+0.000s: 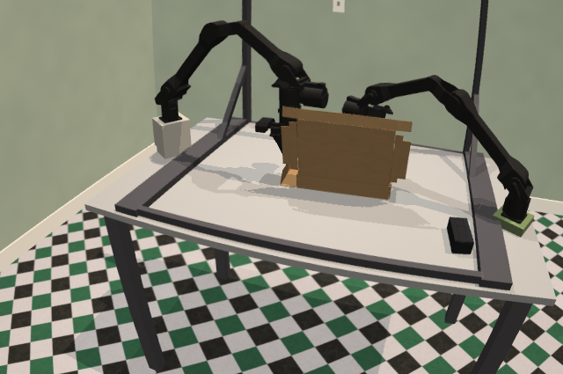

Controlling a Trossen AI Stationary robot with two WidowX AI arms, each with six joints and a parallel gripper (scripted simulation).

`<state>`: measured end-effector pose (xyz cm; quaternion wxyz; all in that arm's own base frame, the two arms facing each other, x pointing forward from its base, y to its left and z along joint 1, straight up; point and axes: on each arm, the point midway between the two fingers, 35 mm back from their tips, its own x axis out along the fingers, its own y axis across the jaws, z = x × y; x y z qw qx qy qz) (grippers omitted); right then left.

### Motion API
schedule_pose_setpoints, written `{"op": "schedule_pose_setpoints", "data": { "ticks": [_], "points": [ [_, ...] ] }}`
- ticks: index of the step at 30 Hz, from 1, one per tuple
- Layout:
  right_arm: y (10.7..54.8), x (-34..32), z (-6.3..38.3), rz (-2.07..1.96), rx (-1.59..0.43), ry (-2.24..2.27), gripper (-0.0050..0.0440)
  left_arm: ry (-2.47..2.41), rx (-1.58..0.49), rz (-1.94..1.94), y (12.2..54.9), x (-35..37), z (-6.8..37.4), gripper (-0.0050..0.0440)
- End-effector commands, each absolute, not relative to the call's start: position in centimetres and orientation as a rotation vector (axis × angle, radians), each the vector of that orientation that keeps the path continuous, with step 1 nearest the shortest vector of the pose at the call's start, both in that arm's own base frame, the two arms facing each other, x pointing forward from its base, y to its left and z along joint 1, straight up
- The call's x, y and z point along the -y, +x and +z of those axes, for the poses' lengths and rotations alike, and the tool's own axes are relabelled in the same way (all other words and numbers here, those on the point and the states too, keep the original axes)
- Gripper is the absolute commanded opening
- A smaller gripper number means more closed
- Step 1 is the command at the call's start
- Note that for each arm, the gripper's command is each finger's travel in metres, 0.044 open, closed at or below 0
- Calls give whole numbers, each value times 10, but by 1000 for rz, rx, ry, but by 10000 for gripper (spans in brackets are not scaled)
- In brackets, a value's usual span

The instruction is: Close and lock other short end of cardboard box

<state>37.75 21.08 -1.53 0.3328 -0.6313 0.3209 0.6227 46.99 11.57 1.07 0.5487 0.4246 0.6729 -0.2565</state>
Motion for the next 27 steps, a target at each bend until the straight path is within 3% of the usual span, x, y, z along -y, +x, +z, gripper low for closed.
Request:
{"op": "schedule_pose_setpoints", "data": {
  "ticks": [1,20,23,25,27],
  "points": [
    [381,-213,-15,1616,-818,-1654,145,991,-1599,-628,470,-116,-3,98],
    [382,-213,-43,1616,-818,-1654,145,991,-1599,-628,470,-116,-3,98],
    [381,-213,-65,1616,-818,-1654,73,991,-1599,-628,470,-116,-3,98],
    [381,-213,-65,1616,-818,-1654,73,991,-1599,-628,470,-116,-3,98],
    [381,-213,-66,1616,-818,-1654,25,991,-1599,-628,470,-116,-3,98]
  ]
}}
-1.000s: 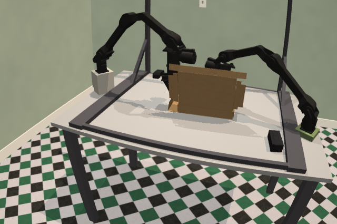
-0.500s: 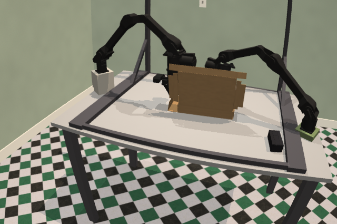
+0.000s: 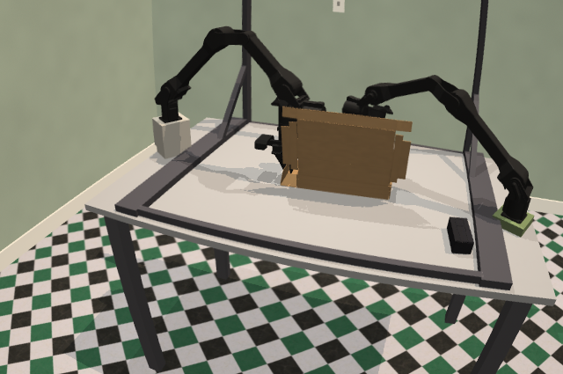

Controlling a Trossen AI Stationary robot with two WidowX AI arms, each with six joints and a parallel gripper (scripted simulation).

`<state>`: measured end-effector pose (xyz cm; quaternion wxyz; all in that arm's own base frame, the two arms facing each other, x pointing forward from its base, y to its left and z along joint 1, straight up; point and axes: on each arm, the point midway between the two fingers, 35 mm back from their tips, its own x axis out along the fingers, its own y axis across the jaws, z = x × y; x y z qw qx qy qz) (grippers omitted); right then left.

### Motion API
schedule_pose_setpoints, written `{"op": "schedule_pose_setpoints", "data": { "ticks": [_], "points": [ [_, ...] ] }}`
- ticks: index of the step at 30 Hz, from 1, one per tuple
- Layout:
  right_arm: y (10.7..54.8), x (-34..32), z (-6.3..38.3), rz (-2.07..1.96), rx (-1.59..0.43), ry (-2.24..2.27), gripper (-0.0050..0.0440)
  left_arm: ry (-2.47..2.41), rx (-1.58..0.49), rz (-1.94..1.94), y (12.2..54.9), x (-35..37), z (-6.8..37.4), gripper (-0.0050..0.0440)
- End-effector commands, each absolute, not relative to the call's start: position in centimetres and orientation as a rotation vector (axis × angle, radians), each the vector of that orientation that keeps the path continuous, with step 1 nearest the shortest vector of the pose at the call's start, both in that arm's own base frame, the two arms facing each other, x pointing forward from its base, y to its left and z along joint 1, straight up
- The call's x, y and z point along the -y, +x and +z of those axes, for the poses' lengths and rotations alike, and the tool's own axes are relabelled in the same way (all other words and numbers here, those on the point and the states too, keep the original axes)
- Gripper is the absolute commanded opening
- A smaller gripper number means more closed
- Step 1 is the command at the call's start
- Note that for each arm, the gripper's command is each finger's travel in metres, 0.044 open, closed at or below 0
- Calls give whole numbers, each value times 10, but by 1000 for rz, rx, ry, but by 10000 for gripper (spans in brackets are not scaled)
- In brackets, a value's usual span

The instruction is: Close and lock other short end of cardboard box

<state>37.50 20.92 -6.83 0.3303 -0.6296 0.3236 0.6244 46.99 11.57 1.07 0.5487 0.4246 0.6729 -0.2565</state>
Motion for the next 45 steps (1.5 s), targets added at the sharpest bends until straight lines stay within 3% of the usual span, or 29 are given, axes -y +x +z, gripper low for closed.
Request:
{"op": "schedule_pose_setpoints", "data": {
  "ticks": [1,45],
  "points": [
    [381,-213,-66,1616,-818,-1654,1,991,-1599,-628,470,-116,-3,98],
    [372,-212,-45,1623,-824,-1654,0,991,-1599,-628,470,-116,-3,98]
  ]
}}
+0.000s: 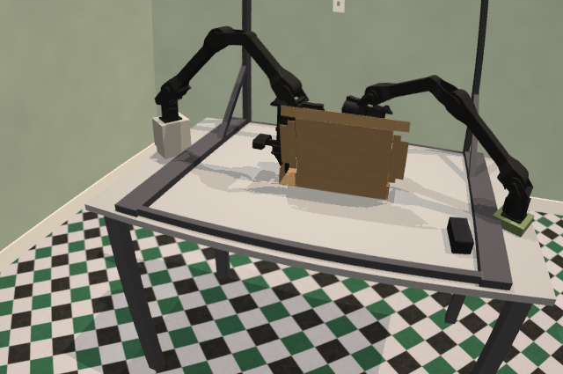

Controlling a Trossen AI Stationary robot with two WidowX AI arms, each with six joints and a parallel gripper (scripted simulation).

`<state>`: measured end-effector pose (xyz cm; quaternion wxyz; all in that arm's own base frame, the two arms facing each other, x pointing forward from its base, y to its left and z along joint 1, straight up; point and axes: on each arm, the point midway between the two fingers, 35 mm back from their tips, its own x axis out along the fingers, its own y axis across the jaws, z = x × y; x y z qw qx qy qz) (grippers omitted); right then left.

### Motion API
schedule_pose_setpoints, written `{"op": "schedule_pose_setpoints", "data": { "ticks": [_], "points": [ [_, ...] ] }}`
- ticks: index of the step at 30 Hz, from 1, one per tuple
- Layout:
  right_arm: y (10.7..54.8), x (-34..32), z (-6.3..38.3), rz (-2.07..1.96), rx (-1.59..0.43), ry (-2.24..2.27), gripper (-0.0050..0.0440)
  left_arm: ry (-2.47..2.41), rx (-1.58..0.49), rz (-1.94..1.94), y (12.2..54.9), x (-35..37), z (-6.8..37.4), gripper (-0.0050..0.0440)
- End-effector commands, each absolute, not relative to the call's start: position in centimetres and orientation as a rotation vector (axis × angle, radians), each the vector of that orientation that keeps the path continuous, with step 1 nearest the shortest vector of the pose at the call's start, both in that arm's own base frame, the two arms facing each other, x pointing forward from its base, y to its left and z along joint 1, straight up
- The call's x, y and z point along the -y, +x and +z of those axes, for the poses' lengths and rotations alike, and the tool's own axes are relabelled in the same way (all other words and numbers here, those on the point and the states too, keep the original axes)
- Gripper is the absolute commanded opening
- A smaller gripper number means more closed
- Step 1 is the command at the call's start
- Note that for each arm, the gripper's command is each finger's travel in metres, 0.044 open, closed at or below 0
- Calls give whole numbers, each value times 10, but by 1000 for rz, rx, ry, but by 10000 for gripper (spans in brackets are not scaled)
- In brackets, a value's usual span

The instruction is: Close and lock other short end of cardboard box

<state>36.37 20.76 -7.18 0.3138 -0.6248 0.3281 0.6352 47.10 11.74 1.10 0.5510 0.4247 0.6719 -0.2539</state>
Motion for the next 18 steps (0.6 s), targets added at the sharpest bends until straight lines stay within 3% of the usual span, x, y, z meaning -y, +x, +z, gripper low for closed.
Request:
{"op": "schedule_pose_setpoints", "data": {
  "ticks": [1,18],
  "points": [
    [372,-213,-44,1623,-824,-1654,0,991,-1599,-628,470,-116,-3,98],
    [368,-220,-16,1622,-824,-1652,0,991,-1599,-628,470,-116,-3,98]
  ]
}}
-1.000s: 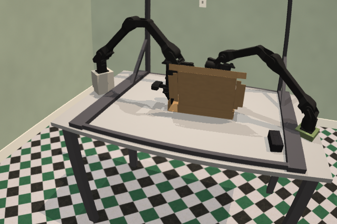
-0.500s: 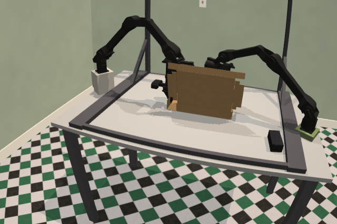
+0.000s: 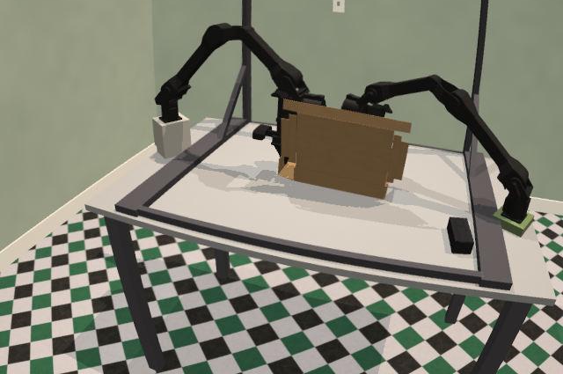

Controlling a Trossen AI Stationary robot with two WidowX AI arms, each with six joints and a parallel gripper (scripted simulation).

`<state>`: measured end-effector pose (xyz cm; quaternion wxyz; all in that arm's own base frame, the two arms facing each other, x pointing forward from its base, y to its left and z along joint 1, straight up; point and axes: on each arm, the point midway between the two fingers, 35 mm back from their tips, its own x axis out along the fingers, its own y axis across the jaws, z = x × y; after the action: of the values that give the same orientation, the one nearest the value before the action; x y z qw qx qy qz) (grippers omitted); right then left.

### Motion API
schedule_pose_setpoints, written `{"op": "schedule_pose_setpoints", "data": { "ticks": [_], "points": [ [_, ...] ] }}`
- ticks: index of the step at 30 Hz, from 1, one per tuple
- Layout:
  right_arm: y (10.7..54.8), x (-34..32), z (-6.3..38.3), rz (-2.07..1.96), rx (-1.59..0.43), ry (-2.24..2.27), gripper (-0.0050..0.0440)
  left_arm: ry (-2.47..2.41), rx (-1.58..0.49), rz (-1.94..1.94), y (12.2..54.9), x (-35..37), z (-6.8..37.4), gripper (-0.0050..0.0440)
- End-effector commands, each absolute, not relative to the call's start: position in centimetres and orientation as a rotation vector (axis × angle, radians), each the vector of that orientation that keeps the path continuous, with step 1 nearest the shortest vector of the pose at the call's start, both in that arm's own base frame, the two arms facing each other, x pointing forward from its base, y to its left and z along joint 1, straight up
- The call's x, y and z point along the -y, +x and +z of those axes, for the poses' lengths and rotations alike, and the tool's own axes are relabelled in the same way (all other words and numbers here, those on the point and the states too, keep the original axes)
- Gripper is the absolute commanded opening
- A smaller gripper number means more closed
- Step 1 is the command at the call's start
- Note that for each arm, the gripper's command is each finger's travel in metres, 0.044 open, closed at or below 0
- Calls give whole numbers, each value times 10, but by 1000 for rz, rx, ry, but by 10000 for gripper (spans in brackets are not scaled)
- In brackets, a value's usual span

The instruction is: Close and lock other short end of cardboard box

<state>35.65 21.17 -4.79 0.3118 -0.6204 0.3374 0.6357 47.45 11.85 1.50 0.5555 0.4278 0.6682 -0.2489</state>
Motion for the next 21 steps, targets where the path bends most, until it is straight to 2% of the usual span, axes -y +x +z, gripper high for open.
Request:
{"op": "schedule_pose_setpoints", "data": {
  "ticks": [1,21],
  "points": [
    [368,-220,-15,1622,-824,-1652,0,991,-1599,-628,470,-116,-3,98],
    [370,-224,-1,1582,-777,-1661,0,991,-1599,-628,470,-116,-3,98]
  ]
}}
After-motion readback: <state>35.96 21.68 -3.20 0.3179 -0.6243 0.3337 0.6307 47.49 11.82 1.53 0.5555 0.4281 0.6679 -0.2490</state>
